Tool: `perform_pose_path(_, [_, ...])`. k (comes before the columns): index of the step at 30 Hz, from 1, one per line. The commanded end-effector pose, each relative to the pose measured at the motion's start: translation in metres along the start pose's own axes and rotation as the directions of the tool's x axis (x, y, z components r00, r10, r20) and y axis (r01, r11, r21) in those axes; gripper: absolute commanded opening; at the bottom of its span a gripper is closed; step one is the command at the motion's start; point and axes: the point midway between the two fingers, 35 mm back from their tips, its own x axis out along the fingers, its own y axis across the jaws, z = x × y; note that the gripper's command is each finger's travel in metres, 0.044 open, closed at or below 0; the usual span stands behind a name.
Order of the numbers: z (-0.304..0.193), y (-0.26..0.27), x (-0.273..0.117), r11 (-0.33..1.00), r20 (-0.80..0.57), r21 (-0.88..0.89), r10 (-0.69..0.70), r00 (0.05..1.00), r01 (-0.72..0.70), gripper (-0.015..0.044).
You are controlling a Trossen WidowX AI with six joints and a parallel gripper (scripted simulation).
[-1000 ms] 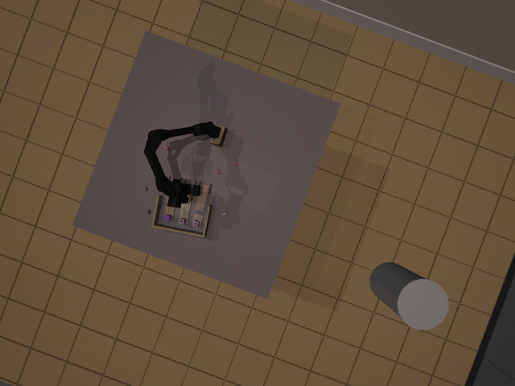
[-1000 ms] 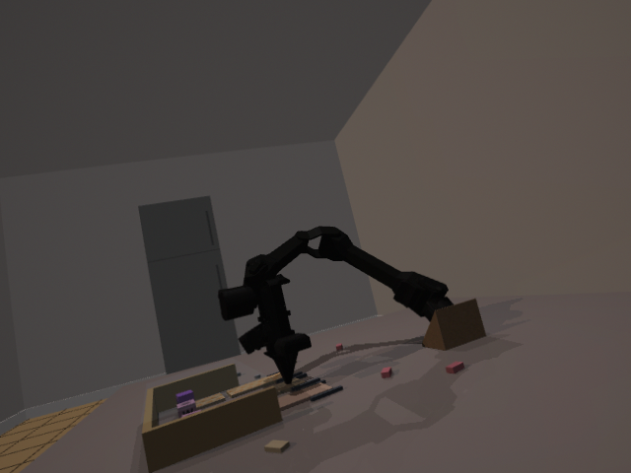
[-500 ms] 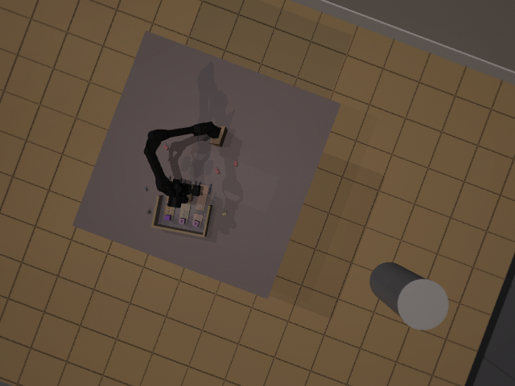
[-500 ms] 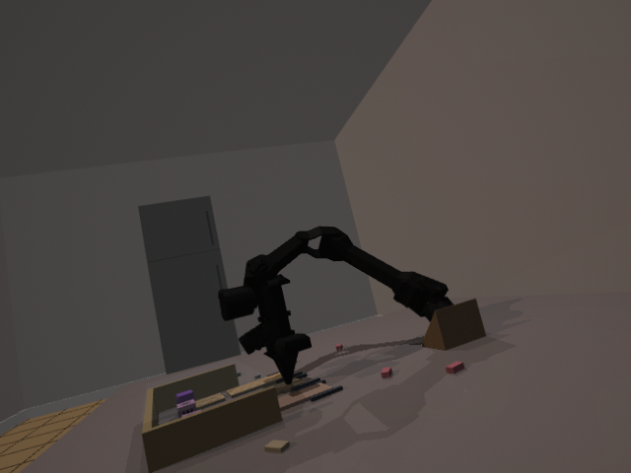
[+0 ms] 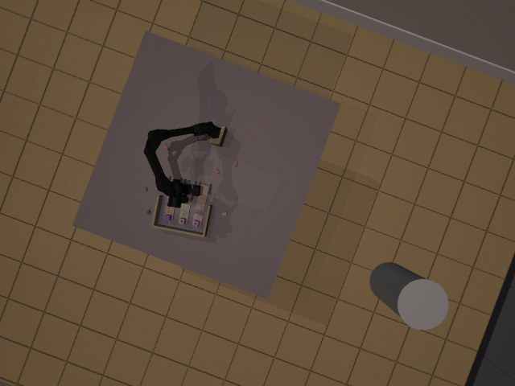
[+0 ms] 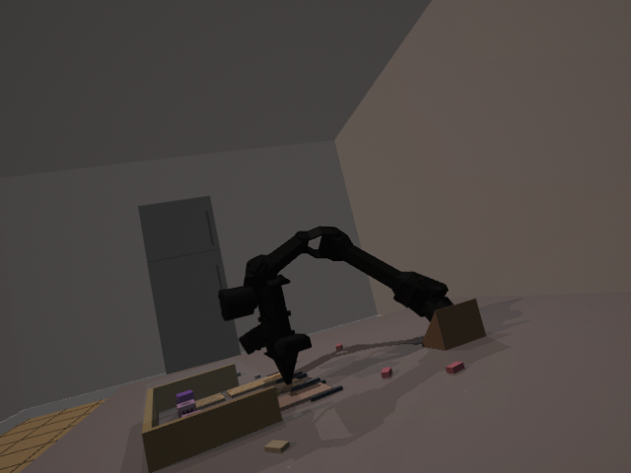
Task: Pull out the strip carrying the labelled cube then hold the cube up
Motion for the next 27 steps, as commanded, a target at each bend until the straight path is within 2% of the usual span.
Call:
perform_pose_path(1, [0.000,-0.001,0.002,1.000,0.001,-0.001,-0.004,1.000,0.004,0.0000])
perform_pose_path(27, [-0.014,0.001,0.003,1.000,0.000,-0.002,-0.004,1.000,0.004,0.0000])
